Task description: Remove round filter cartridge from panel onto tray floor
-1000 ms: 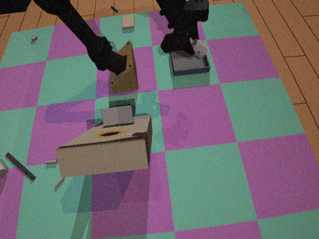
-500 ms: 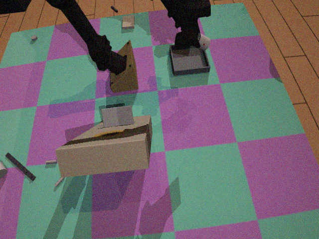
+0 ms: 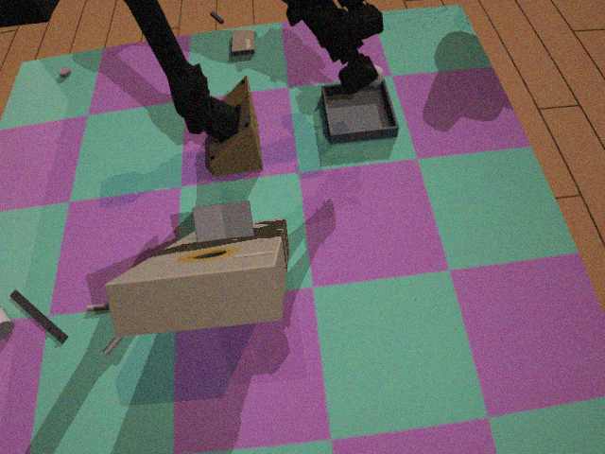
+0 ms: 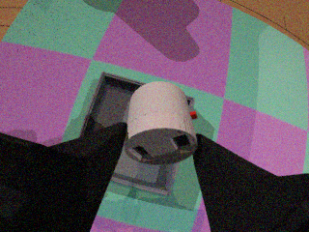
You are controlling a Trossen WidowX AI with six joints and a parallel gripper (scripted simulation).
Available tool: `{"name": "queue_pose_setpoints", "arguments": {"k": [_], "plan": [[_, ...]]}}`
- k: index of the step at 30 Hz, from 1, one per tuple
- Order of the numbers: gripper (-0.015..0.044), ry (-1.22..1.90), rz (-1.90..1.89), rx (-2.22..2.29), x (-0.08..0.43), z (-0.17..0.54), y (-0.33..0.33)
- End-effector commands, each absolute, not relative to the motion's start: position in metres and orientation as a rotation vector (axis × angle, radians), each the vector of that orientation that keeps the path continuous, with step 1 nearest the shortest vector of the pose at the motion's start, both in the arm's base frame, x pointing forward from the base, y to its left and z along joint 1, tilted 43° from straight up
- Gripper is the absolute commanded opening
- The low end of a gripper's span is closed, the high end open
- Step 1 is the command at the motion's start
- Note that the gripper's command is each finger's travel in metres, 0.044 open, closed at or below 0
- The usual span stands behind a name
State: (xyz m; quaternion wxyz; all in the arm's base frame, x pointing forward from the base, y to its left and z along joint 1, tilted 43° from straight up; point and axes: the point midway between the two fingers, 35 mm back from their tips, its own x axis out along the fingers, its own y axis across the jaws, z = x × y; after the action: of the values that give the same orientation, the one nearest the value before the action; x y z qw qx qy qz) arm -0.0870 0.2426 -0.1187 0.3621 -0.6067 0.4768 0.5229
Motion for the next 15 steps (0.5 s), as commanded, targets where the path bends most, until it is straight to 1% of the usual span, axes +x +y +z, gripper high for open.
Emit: {"name": "queue_pose_setpoints", "arguments": {"k": [1,8,15], "plan": [[0.0,1.234,1.446,-1.605,-0.103,-0.131,0.22],[0.0,1.235,1.45,-1.607,-0.104,-0.133,0.218],[0.0,1.235,1.45,-1.607,-0.1,-0.16,0.198]]}}
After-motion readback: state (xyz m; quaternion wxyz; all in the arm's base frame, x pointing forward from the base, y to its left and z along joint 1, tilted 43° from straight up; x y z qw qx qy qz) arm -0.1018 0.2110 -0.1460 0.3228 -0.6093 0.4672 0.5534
